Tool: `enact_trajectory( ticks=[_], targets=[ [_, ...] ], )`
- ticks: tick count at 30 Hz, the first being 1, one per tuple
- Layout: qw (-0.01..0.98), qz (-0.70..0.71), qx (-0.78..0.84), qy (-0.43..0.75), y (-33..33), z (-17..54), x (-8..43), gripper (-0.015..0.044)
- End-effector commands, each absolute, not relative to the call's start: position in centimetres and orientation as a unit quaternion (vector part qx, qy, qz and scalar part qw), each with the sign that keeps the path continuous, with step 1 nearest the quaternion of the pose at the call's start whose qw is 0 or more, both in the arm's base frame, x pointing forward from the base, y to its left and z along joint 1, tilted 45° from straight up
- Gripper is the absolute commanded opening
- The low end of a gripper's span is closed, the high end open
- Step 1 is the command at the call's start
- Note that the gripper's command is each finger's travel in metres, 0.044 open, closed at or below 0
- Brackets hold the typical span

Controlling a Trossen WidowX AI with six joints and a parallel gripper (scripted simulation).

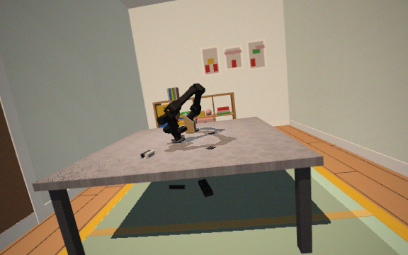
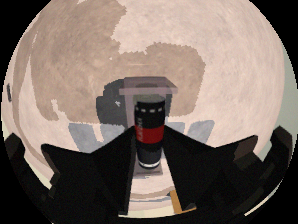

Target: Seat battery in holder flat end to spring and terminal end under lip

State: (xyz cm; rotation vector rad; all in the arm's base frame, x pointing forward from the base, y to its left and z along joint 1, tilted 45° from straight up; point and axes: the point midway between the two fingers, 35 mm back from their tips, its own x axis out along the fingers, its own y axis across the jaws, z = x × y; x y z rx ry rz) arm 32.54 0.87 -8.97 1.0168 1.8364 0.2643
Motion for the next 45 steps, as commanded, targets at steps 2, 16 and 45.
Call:
enact_trajectory(
  ticks=[2, 16, 45],
  targets=[
    [0.502, 0.104, 0.418, 0.75, 0.9, -9.2, 32.7, 0.0076],
    [0.521, 0.091, 0.421, 0.736, 1.2, -9.1, 32.5, 0.0076],
    [0.534, 0.083, 0.424, 0.727, 1.8, -8.5, 31.4, 0.0076]
  ],
)
